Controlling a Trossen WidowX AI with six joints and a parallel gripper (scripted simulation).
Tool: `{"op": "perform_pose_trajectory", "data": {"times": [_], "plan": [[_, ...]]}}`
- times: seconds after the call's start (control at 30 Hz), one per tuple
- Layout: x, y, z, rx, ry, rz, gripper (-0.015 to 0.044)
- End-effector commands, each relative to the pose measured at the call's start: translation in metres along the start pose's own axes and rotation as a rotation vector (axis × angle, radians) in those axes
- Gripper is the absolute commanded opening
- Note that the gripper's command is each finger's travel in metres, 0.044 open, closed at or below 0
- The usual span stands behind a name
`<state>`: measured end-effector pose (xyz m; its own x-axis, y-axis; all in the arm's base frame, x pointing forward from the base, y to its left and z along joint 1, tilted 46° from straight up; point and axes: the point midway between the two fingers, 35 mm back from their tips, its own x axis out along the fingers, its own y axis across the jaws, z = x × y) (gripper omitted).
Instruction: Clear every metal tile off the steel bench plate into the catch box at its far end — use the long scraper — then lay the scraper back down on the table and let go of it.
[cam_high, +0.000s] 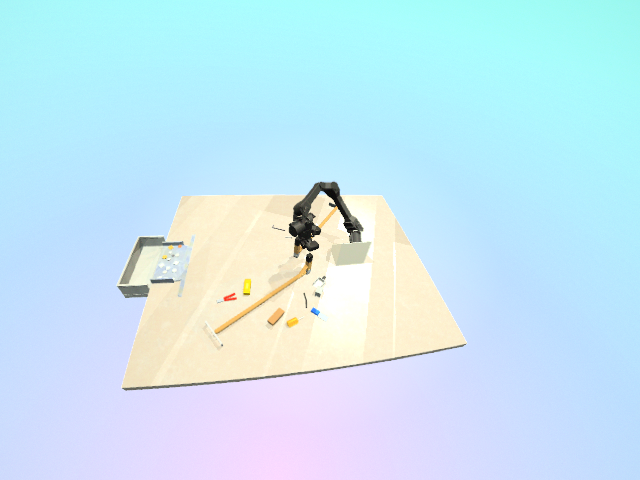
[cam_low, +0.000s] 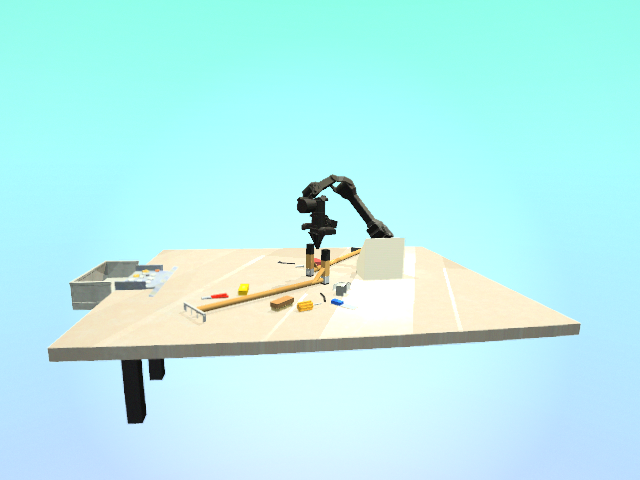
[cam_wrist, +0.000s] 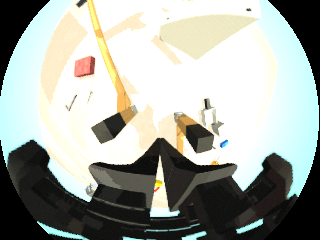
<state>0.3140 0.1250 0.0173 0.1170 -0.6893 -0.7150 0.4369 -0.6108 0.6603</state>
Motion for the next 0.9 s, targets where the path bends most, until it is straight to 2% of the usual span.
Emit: {"op": "perform_pose_trajectory", "data": {"times": [0.0,0.63,0.87], "plan": [[0.013,0.001,0.002,-0.005,-0.006,0.005,0.0],[0.056,0.002,0.007,-0.003,-0.008,0.01,0.0],[0.057,-0.003,0.006,-0.004,-0.007,0.008,0.0]]}}
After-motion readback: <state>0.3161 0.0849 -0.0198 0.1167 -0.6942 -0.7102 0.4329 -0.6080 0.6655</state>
